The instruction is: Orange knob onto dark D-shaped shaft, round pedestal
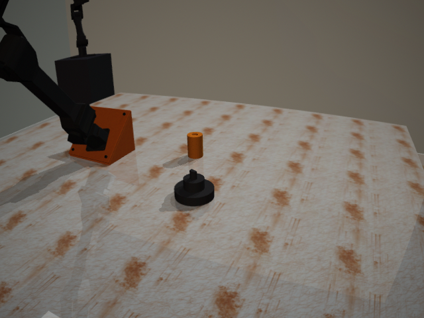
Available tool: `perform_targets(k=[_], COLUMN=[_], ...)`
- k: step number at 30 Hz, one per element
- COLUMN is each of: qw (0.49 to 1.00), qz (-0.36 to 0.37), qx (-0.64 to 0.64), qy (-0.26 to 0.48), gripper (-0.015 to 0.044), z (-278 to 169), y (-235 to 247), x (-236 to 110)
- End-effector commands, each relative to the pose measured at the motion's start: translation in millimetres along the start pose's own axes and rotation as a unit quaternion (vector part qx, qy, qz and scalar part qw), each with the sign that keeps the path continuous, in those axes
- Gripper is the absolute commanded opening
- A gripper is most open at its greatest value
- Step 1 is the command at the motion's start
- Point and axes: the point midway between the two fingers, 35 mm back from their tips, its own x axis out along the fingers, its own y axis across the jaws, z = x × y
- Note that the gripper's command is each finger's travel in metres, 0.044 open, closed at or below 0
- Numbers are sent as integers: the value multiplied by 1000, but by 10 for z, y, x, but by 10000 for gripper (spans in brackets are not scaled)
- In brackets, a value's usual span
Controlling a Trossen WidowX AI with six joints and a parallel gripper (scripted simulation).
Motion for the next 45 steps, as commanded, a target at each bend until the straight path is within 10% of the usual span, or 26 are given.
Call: perform_targets(k=[1,22,45], qw=[1000,922,577], qz=[0,-386,-781], qx=[0,-10,-165], qy=[0,-11,172], gripper=[426,440,440], z=[0,-515,-1679], y=[0,-2811,-4681], x=[0,-541,-3153])
